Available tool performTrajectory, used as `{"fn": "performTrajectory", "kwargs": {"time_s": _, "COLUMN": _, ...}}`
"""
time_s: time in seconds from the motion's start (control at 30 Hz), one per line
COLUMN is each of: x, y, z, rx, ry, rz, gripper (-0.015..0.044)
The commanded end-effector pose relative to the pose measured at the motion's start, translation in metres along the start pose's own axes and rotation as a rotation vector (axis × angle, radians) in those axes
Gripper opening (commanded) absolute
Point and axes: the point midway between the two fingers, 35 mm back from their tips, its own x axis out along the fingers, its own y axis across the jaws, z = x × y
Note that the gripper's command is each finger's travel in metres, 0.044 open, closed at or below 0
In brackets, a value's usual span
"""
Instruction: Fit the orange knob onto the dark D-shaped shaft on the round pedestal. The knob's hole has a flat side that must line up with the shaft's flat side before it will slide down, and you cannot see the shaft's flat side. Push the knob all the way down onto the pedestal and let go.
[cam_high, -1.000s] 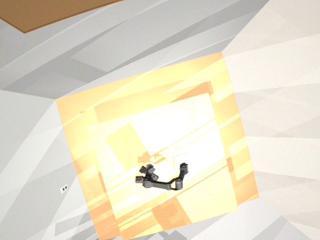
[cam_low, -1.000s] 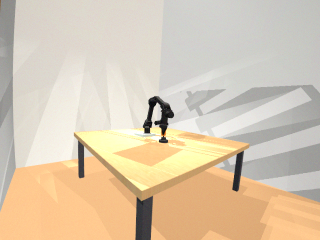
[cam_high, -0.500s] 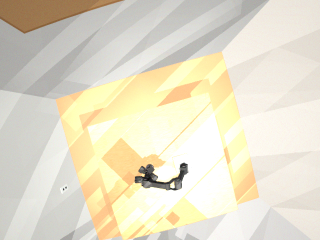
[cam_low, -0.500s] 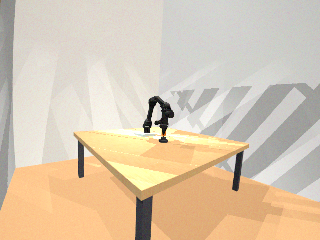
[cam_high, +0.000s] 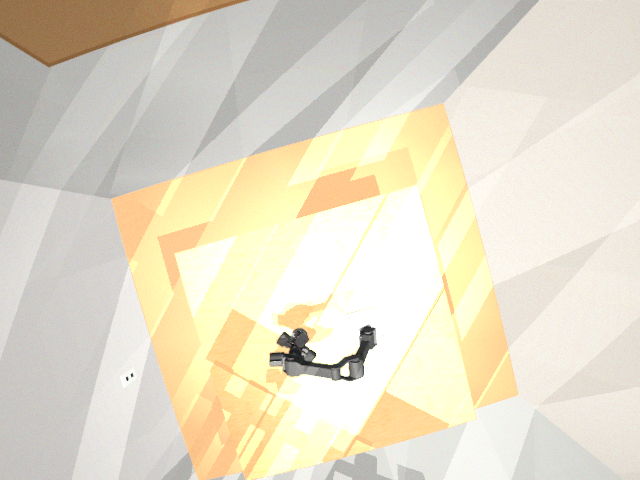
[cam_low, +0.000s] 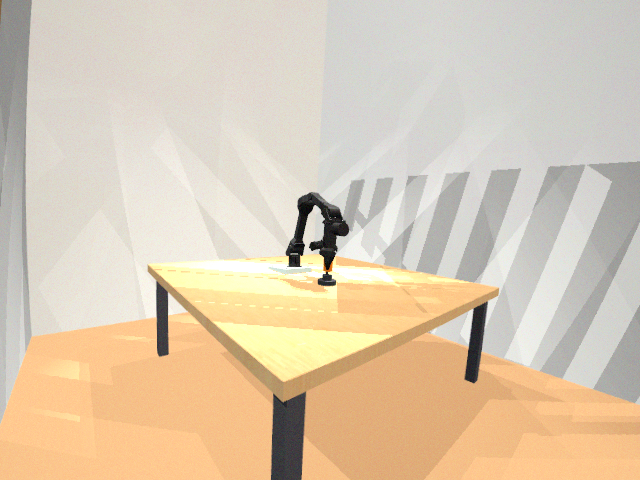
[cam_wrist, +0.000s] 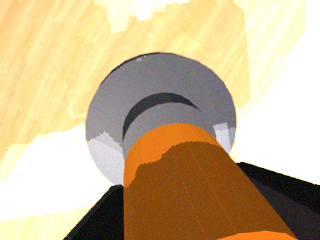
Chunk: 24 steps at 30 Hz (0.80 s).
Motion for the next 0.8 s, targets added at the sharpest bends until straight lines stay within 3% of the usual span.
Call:
{"fn": "performTrajectory", "kwargs": {"time_s": 0.0, "x": -0.0037, "y": 0.0002, "z": 0.0002, "rx": 0.029, "ry": 0.002, "rz": 0.005, "gripper": 0.0}}
{"fn": "performTrajectory", "kwargs": {"time_s": 0.2, "x": -0.0037, "y": -0.0025, "z": 0.0024, "rx": 0.213, "ry": 0.003, "rz": 0.005, "gripper": 0.0}}
{"fn": "performTrajectory", "kwargs": {"time_s": 0.77, "x": 0.0017, "y": -0.0029, "z": 0.003, "rx": 0.213, "ry": 0.002, "rz": 0.005, "gripper": 0.0}}
